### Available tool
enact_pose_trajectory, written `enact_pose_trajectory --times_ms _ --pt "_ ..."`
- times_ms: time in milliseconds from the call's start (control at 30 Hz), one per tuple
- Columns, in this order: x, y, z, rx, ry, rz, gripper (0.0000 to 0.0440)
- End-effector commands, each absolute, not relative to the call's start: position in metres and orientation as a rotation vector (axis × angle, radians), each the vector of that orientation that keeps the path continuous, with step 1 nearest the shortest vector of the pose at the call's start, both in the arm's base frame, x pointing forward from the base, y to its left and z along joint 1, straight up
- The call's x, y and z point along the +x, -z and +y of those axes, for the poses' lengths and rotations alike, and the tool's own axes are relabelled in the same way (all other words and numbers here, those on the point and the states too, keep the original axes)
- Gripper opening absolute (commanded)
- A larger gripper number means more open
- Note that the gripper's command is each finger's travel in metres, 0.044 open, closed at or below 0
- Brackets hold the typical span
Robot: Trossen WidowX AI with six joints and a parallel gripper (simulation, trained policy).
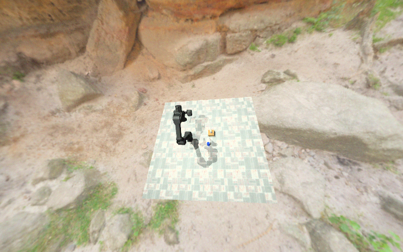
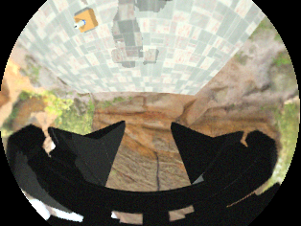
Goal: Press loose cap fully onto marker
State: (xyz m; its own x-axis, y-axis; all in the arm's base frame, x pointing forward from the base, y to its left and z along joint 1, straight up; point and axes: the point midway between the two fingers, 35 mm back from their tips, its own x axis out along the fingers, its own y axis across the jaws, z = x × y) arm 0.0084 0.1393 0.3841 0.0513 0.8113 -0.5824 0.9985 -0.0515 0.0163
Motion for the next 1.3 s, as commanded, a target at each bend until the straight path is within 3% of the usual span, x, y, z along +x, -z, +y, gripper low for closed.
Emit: enact_pose_trajectory --times_ms 0,1267 --pt "0.012 -0.380 0.146 1.906 0.667 1.765 0.0321" --pt "0.072 -0.357 0.182 1.997 0.956 1.493 0.0326"
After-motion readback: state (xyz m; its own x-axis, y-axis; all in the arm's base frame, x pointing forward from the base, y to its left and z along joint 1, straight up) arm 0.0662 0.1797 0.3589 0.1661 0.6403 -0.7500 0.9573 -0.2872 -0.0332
